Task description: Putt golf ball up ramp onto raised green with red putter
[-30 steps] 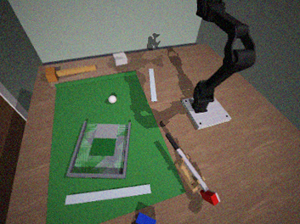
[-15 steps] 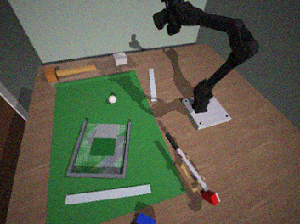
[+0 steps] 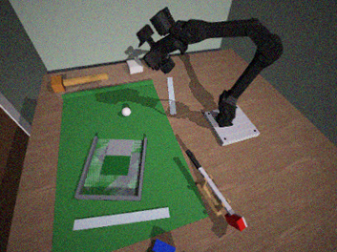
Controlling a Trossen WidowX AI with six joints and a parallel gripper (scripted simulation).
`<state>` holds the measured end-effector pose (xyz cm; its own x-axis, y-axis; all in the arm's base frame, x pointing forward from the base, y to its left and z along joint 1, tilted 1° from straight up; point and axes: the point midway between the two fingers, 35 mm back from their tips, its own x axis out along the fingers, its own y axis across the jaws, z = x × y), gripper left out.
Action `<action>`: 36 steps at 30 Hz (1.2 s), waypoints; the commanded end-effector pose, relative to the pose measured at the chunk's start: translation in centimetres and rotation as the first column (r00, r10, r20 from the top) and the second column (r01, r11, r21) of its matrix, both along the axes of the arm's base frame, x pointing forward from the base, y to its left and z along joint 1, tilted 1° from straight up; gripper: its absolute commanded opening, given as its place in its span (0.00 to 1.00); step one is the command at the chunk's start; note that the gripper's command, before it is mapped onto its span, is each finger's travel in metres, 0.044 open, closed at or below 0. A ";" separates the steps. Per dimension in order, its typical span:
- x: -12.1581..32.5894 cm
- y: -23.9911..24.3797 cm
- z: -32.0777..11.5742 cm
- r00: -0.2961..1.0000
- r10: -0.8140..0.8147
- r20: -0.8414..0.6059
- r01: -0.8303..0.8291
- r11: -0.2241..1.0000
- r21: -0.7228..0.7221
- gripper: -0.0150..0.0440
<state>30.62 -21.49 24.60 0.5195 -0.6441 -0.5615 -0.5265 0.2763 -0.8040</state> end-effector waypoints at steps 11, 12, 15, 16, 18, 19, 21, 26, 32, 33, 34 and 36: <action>3.7 21.4 -8.0 0.799 0.579 -0.163 -0.476 0.774 0.417 1.00; 3.4 23.1 -8.5 0.769 0.616 -0.174 -0.495 0.744 0.449 1.00; 1.6 27.9 -9.9 0.669 0.714 -0.206 -0.530 0.653 0.541 1.00; 0.9 29.4 -10.3 0.634 0.743 -0.216 -0.536 0.623 0.570 1.00; -0.9 32.2 -11.1 0.559 0.795 -0.237 -0.537 0.565 0.626 1.00; -1.8 33.5 -11.4 0.520 0.817 -0.247 -0.534 0.537 0.653 1.00; -4.2 35.6 -12.0 0.439 0.857 -0.271 -0.518 0.487 0.703 1.00; -9.6 39.1 -13.0 0.262 0.912 -0.315 -0.455 0.404 0.793 1.00; -9.6 39.5 -13.1 0.256 0.914 -0.316 -0.453 0.402 0.796 1.00; -9.6 39.5 -13.3 0.256 0.914 -0.316 -0.453 0.402 0.796 1.00; -9.6 39.5 -13.7 0.256 0.914 -0.316 -0.453 0.402 0.796 1.00; -9.5 39.5 -14.6 0.256 0.914 -0.316 -0.453 0.402 0.796 1.00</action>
<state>21.21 17.97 11.25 -0.0363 0.2564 -0.9659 -0.9452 -0.3227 -0.0501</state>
